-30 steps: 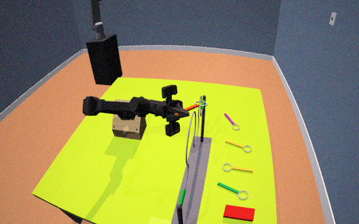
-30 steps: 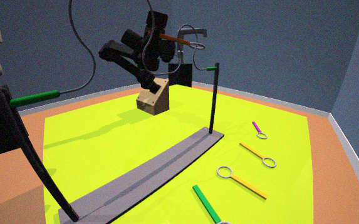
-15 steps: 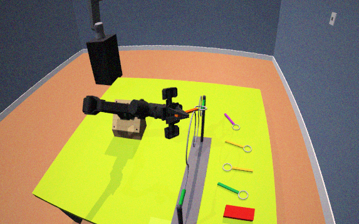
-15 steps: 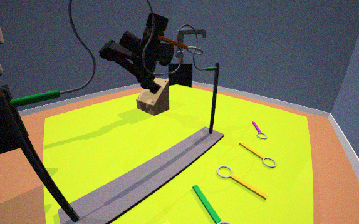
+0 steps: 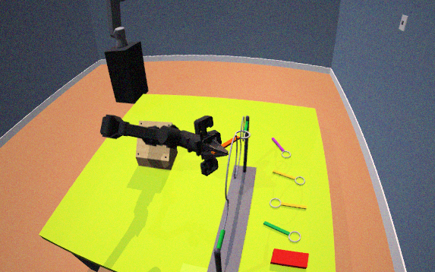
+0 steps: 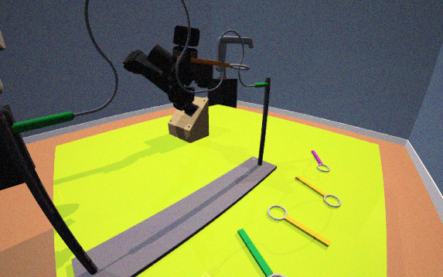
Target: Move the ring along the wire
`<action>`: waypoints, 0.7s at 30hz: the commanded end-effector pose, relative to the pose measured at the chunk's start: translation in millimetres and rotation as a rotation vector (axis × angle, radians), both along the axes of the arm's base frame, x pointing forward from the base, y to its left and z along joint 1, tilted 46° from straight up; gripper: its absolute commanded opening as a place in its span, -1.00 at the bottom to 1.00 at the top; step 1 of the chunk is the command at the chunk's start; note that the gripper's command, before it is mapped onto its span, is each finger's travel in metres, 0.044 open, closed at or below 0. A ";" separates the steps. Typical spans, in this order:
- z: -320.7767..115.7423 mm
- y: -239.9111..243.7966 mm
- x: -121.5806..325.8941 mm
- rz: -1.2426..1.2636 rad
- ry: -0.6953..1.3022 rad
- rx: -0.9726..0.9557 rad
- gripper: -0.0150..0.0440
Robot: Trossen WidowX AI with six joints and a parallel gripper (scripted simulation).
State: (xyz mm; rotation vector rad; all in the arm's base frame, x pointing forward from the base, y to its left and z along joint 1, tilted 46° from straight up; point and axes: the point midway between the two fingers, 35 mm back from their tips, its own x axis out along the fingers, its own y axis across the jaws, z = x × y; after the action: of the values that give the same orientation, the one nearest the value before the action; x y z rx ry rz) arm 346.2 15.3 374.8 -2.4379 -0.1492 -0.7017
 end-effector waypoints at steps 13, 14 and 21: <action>-42.7 -39.8 8.2 0.016 0.055 0.374 -1.00; -45.9 -41.8 8.7 0.018 0.058 0.399 -1.00; -67.7 -53.4 13.0 0.037 0.089 0.560 -1.00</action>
State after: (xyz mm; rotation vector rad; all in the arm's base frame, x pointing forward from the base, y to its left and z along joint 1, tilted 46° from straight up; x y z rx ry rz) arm 356.5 -32.6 317.8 -1.9770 0.0144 -0.5580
